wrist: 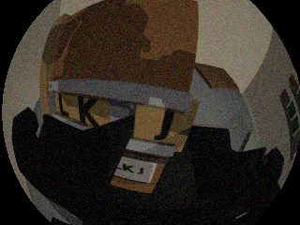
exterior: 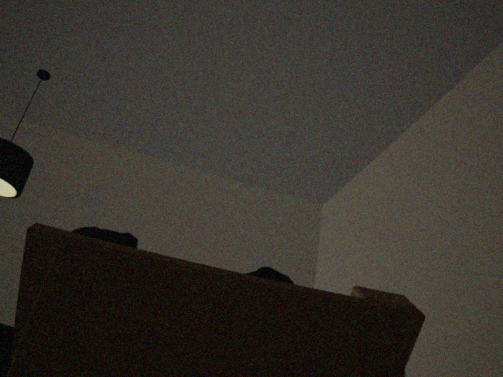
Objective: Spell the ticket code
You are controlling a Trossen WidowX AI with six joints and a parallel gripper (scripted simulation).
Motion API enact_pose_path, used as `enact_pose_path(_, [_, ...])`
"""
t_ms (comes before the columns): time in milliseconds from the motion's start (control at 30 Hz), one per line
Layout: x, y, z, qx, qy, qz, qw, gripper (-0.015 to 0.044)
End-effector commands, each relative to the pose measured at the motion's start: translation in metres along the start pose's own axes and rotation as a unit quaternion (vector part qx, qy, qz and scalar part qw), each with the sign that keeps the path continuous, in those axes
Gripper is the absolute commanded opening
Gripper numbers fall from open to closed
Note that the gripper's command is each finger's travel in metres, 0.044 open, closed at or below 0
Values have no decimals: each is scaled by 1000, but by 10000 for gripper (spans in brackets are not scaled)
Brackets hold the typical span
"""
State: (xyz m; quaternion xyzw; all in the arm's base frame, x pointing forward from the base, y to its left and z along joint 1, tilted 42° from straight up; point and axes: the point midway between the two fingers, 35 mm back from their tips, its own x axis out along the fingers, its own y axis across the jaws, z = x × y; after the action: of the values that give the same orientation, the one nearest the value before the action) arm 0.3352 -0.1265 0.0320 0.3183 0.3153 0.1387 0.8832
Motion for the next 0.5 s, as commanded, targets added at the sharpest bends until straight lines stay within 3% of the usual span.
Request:
enact_pose_path(0, [0,2,-1,3,2,-1,1000,0])
enact_pose_path(467, [1,10,-1,4,2,-1,1000,0])
